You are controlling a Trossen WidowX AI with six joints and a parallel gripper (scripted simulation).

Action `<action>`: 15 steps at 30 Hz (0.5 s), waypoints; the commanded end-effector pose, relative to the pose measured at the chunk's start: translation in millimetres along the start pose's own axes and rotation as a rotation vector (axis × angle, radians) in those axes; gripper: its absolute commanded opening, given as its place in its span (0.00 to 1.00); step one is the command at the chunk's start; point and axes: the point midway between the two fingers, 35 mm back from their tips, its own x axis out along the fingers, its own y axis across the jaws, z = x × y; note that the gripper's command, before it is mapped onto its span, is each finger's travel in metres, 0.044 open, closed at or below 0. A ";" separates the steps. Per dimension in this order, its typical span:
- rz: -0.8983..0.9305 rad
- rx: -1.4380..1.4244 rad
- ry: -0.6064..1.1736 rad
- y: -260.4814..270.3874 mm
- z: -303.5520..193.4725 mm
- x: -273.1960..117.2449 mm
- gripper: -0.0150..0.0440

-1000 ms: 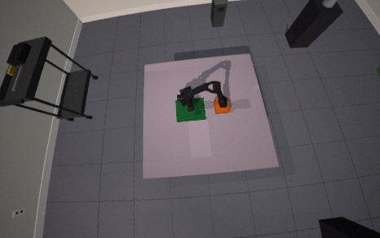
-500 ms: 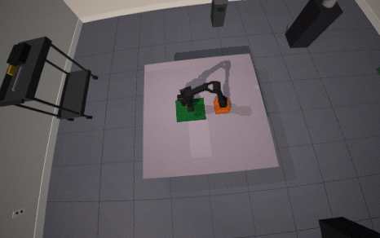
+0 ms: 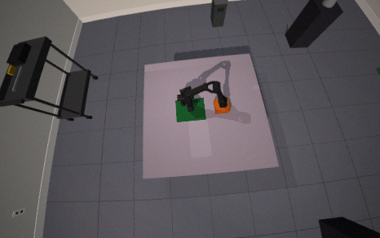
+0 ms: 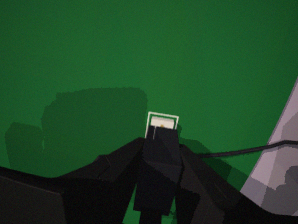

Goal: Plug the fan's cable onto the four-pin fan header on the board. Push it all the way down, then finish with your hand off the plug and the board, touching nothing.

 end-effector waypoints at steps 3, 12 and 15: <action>0.004 -0.001 0.003 0.4 -0.3 5.1 0.25; 0.004 -0.001 0.003 0.4 -0.4 9.3 0.25; 0.004 -0.001 0.003 0.4 -0.4 10.4 0.25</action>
